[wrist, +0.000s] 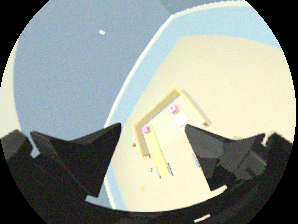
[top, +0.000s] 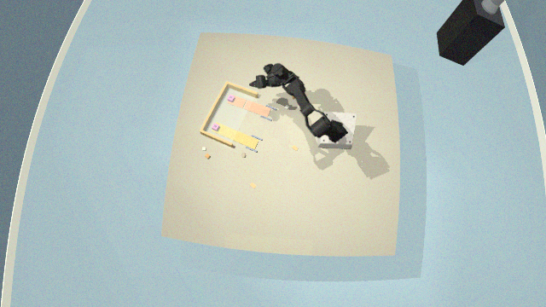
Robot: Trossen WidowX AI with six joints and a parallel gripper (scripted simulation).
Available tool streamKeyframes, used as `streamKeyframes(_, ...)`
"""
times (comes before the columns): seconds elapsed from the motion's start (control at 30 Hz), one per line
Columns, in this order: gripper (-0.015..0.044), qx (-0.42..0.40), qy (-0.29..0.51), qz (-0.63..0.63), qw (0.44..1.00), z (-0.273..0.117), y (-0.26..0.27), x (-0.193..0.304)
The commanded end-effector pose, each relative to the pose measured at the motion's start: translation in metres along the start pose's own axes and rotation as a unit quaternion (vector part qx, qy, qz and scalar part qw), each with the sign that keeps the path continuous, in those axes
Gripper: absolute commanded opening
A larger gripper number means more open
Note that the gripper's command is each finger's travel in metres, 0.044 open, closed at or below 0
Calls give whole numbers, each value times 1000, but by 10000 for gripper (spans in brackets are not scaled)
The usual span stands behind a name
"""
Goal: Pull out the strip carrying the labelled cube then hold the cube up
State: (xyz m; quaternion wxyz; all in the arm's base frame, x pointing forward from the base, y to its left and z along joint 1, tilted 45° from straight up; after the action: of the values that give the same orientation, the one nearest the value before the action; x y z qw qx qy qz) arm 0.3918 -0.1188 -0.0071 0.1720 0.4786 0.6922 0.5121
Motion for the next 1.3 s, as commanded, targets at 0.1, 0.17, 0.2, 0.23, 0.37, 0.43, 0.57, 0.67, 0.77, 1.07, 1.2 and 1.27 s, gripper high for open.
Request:
streamKeyframes(0.1, 400, 30, 0, -335, 942, -24, 3, 100)
streamKeyframes(0.17, 400, 34, 2, -411, 911, -32, 0, 122)
streamKeyframes(0.2, 400, 36, 3, -446, 894, -35, -2, 132)
streamKeyframes(0.23, 400, 37, 3, -470, 882, -38, -4, 139)
streamKeyframes(0.37, 400, 38, 4, -481, 876, -39, -5, 143)
streamKeyframes(0.43, 400, 38, 4, -481, 876, -39, -5, 143)
streamKeyframes(0.57, 400, 38, 4, -481, 876, -39, -5, 143)
streamKeyframes(0.67, 400, 38, 4, -481, 876, -39, -5, 143)
streamKeyframes(0.77, 400, 38, 4, -481, 876, -39, -5, 143)
streamKeyframes(1.07, 164, 93, 129, -431, 888, 23, 17, 142)
streamKeyframes(1.2, 59, 128, 194, -404, 885, 54, 28, 152)
streamKeyframes(1.27, 6, 147, 226, -391, 880, 68, 33, 160)
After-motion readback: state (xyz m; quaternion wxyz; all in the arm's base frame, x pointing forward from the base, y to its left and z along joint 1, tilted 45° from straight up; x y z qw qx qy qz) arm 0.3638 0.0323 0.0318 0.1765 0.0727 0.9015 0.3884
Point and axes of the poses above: the point midway between the two fingers, 35 mm back from their tips, its own z axis out along the fingers, its own y axis across the jaws, x = y × z, the point moved 4 cm from there along -z, back along the fingers, and after that the axes turned 4 degrees about -z, right-handed, at the moved point
